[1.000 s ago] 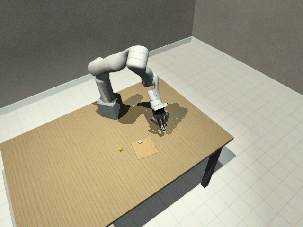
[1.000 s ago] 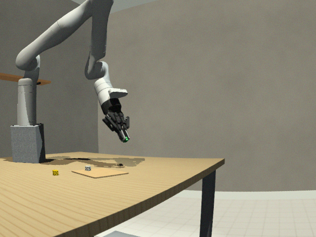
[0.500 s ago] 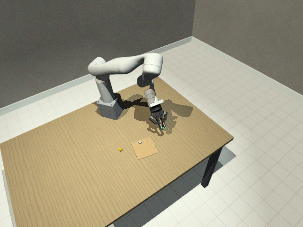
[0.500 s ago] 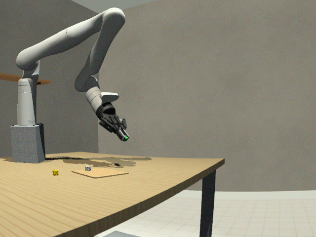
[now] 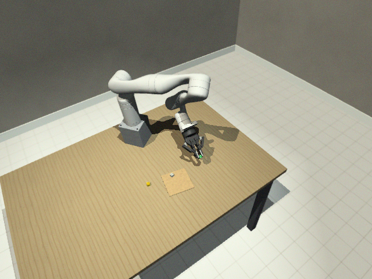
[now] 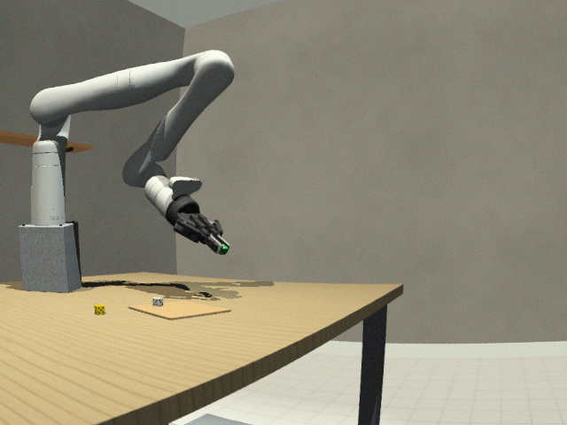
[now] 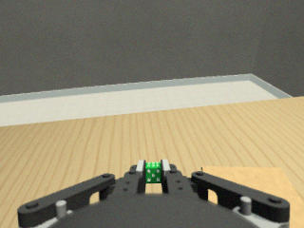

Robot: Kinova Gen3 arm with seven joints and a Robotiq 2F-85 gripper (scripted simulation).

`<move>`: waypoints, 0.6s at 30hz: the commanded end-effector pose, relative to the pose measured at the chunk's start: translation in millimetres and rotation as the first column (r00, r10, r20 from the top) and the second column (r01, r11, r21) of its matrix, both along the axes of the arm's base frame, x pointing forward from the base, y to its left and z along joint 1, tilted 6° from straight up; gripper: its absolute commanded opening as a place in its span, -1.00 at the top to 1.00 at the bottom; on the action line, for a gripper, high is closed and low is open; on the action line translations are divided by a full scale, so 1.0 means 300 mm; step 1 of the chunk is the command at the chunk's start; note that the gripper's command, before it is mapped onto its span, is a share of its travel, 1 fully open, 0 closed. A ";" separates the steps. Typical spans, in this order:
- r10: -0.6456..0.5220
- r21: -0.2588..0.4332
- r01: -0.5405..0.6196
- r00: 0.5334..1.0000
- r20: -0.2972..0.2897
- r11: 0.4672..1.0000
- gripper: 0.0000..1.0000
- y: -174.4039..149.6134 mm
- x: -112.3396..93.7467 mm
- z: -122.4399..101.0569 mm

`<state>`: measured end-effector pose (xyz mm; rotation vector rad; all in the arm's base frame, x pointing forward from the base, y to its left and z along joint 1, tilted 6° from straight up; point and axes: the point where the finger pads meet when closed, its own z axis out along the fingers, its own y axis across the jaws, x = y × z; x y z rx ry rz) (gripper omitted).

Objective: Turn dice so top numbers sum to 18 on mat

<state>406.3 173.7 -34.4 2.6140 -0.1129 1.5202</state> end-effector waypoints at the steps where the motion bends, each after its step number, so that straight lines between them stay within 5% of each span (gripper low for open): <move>1: 0.016 -0.017 -0.016 1.000 0.011 1.000 0.78 0.009 -0.027 -0.033; 18: 0.027 -0.026 -0.024 0.996 0.090 0.999 0.78 0.011 -0.032 -0.033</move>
